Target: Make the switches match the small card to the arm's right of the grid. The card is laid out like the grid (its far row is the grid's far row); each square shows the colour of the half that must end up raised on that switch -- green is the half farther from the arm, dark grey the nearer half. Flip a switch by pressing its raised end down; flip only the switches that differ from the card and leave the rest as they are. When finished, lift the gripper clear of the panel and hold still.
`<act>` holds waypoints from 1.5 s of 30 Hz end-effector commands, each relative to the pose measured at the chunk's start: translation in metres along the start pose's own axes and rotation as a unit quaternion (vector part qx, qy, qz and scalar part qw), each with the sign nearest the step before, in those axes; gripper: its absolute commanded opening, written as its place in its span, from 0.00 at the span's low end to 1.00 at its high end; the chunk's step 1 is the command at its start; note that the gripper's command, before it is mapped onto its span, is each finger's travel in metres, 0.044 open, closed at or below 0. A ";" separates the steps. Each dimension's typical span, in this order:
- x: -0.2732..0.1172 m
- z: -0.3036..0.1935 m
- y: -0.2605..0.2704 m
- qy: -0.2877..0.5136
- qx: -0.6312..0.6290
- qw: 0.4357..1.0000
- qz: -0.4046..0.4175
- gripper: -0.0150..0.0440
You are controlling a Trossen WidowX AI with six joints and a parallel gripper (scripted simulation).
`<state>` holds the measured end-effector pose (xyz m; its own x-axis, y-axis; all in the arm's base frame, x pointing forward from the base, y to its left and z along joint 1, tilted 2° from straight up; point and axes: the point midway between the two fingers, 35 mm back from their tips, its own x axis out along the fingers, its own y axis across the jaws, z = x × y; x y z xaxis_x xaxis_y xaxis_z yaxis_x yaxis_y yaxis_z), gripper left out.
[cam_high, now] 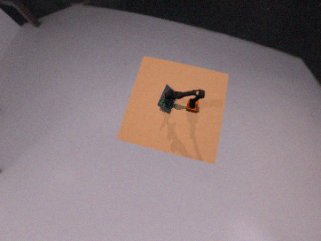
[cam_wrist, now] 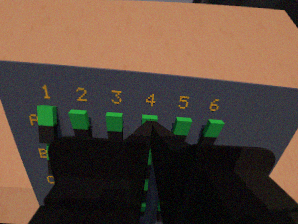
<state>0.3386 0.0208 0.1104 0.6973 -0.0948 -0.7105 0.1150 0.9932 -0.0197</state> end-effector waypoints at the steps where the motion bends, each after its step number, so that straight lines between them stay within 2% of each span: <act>1: 0.001 -0.001 0.001 0.001 -0.002 1.000 0.002 0.25; 45: 0.005 -0.001 0.001 0.001 -0.002 1.000 0.002 0.25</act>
<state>0.3418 0.0204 0.1075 0.6984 -0.0949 -0.7094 0.1151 0.9932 -0.0195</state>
